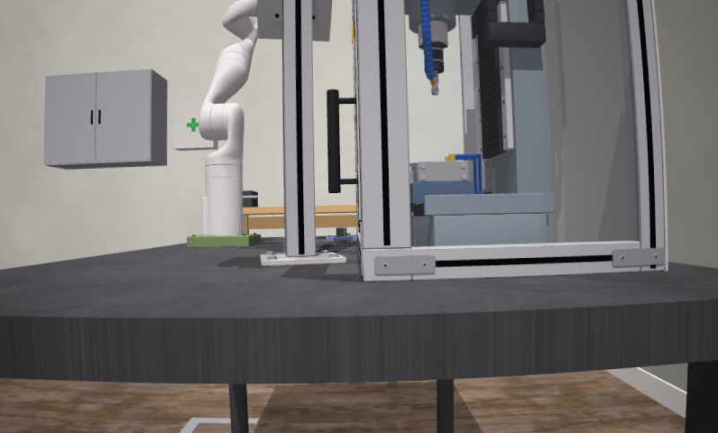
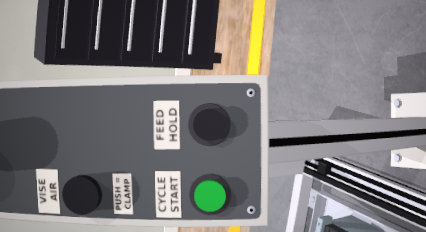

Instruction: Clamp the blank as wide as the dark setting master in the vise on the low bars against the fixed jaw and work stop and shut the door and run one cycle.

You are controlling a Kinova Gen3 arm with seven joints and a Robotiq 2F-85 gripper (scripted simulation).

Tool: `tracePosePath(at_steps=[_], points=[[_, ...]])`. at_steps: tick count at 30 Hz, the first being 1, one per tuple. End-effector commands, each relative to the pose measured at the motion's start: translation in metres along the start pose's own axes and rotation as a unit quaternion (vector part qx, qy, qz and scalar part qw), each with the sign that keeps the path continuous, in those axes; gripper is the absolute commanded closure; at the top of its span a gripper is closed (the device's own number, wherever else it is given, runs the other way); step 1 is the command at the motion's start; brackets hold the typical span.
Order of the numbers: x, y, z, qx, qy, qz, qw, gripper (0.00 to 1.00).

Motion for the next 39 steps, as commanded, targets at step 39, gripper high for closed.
tracePosePath(at_steps=[39], points=[[0.000, -0.075, -0.001, 0.001, 0.000, 0.000, 1.000, 0.90]])
Point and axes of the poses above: the point where the finger pads meet when closed, its own y axis back along the fingers, its own z axis across the jaws, x = y × z, the point moved 7 cm from there along y, back along the fingers, and after that the axes turned 10 degrees about y, right-handed, at the moved point
